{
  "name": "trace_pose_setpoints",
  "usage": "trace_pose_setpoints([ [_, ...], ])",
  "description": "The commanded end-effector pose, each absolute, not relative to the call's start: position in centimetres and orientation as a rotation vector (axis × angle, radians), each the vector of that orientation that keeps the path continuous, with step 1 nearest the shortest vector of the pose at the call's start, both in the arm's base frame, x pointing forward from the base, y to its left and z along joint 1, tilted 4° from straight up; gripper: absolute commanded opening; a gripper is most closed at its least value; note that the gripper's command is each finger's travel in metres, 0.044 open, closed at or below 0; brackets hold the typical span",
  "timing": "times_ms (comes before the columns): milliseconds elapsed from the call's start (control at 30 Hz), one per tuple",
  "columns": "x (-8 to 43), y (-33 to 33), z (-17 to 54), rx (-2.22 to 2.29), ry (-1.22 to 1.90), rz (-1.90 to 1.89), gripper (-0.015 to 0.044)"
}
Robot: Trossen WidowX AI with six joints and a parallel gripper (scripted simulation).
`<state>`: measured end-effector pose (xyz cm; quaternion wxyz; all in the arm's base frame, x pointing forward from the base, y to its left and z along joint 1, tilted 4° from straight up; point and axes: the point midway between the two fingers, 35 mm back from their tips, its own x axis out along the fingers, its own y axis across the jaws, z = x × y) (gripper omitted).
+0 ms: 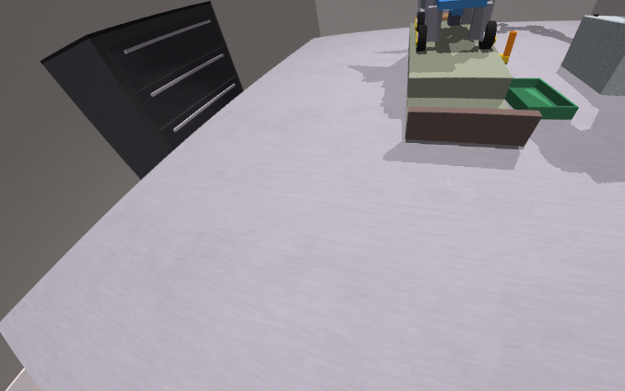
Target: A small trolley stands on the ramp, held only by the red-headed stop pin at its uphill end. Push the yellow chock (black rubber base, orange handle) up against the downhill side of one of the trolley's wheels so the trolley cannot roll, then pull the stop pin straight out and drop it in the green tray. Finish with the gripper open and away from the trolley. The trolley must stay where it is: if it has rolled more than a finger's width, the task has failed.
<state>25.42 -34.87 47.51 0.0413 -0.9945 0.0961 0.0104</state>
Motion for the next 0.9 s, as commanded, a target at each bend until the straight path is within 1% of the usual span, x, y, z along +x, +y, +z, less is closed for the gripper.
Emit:
trace_pose_setpoints([
  [0, 25.5, -34.9, 47.4, -3.034, 0.294, 0.032, 0.0374],
  [233, 27.3, -34.4, 44.6, -2.632, 0.299, 0.053, 0.0190],
  [867, 31.7, -30.9, 35.2, -1.469, 0.420, 0.095, 0.0190],
])
